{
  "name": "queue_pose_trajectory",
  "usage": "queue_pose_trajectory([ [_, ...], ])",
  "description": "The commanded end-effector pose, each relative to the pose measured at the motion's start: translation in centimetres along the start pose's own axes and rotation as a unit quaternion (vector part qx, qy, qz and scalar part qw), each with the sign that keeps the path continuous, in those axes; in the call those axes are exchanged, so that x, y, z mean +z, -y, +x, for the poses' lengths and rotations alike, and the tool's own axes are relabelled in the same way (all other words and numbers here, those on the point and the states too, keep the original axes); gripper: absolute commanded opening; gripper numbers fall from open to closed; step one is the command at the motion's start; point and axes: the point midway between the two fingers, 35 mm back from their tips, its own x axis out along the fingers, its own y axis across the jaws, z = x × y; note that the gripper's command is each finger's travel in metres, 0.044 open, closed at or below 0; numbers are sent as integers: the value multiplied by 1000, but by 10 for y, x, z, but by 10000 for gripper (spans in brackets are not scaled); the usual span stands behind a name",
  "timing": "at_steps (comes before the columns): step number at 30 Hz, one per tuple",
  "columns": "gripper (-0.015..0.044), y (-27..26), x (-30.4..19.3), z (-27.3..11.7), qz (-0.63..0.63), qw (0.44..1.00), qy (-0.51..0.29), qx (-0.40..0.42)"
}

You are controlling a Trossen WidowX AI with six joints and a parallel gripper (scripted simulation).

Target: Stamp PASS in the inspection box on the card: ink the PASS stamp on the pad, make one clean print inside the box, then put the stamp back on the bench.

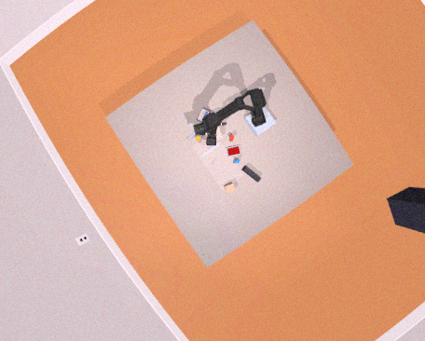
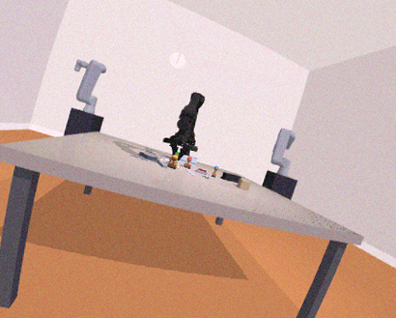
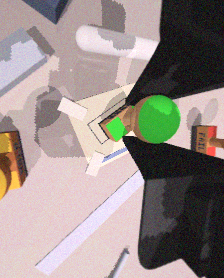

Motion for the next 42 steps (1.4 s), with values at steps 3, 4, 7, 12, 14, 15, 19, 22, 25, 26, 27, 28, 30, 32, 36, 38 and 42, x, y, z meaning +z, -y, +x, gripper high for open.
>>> queue_pose_trajectory([
  [3, 0, -2, 3, -9, -1, 1000, 3, 3],
  [4, 0, -2, 3, -11, -1, 1000, 3, 3],
  [7, 0, -2, 3, -16, -1, 1000, 3, 3],
  [12, 0, -3, 3, -24, -1, 1000, 3, 3],
  [14, 0, -3, 3, -27, -1, 1000, 3, 3],
  [15, 0, -3, 3, -29, -1, 1000, 3, 3],
  [19, 0, -3, 3, -35, -1, 1000, 3, 3],
  [22, 0, -3, 3, -40, -1, 1000, 3, 3],
  [25, 0, -3, 3, -45, -1, 1000, 3, 3],
  [26, 0, -3, 2, -47, -1, 1000, 3, 3],
  [27, 0, -3, 2, -48, -1, 1000, 3, 3],
  [28, 0, -3, 2, -50, -1, 1000, 3, 3],
  [30, 0, -3, 2, -53, -1, 1000, 3, 3],
  [32, 0, -3, 2, -57, -1, 1000, 3, 3],
  [36, 0, -4, 1, -60, -1, 1000, 3, 3],
  [38, 0, -12, 1, -61, -1, 1000, 3, 4],
  [42, 0, -35, 1, -61, 0, 1000, 3, 5],
])
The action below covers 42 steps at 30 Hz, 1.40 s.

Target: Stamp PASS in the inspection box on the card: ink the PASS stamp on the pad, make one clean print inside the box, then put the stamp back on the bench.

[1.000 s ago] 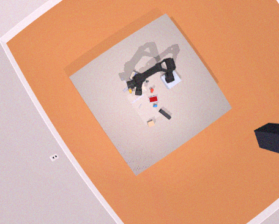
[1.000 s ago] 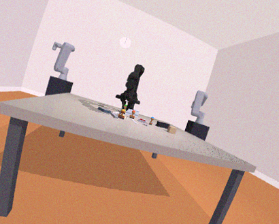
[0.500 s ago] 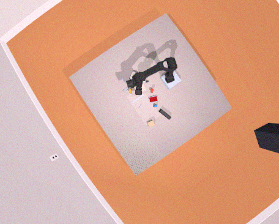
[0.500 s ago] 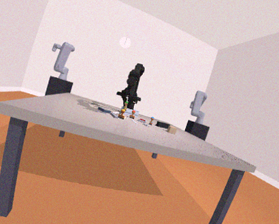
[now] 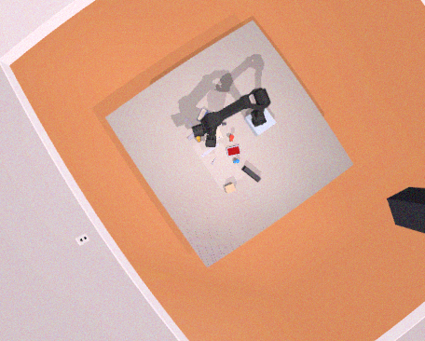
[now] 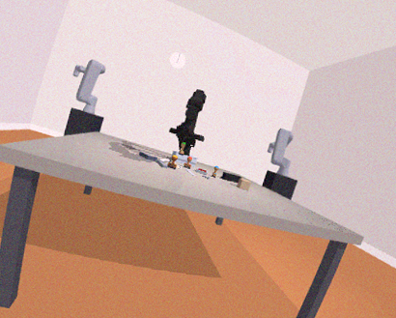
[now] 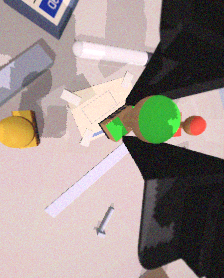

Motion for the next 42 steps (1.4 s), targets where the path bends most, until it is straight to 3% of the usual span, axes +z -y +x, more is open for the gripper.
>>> queue_pose_trajectory([
  [1, 0, -19, -1, -1, -2, 1000, 1, 3],
  [27, 0, -171, -55, 2, -1, 1000, -1, 10],
  [42, 0, -176, -57, 20, -1, 1000, -1, 10],
])
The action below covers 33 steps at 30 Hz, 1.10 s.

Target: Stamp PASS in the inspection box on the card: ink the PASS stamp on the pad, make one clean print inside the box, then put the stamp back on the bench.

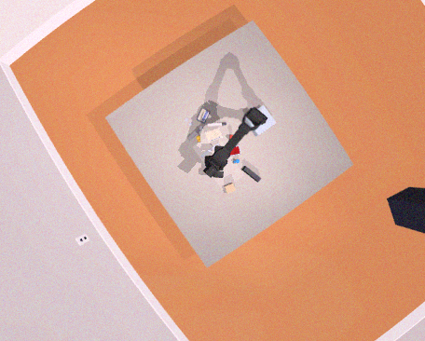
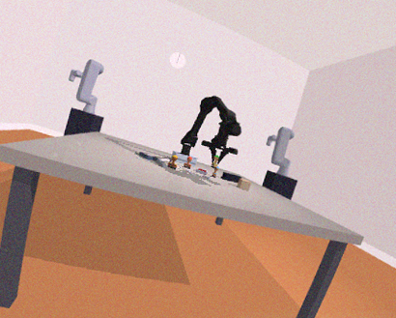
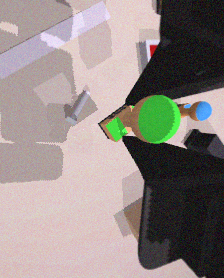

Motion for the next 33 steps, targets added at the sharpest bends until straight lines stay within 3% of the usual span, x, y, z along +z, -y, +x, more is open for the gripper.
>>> queue_pose_trajectory([
  [1, 0, 2, 0, 7, 2, 1000, 0, -4],
  [33, 0, 5, -1, 56, 2, 1000, 0, -4],
])
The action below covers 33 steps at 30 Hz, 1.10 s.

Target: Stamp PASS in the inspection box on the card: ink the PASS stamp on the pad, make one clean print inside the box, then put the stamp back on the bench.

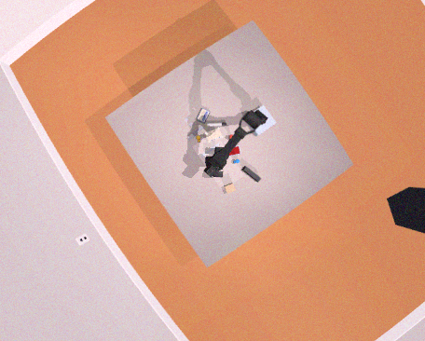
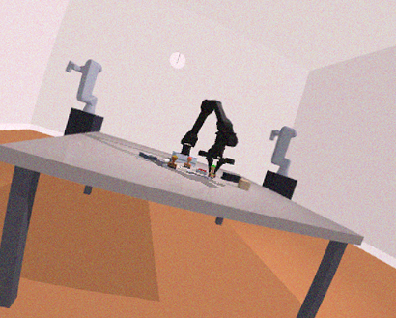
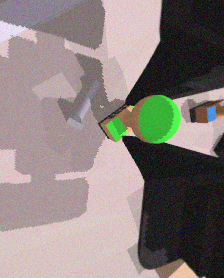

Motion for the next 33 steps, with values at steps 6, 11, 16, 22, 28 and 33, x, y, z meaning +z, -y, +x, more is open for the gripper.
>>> queue_pose_trajectory([
  [6, 157, 0, 0, 0, 0, 1000, 0, 0],
  [11, 266, 0, 0, 0, 0, 1000, 0, 0],
  [16, 266, -5, 3, -40, -1, 1000, 0, -1],
  [22, 266, -3, -1, -117, -1, 1000, 1, -2],
  [28, 266, -3, -1, -117, -1, 1000, 1, -2],
  [33, 266, -3, -1, -117, -1, 1000, 1, -2],
])
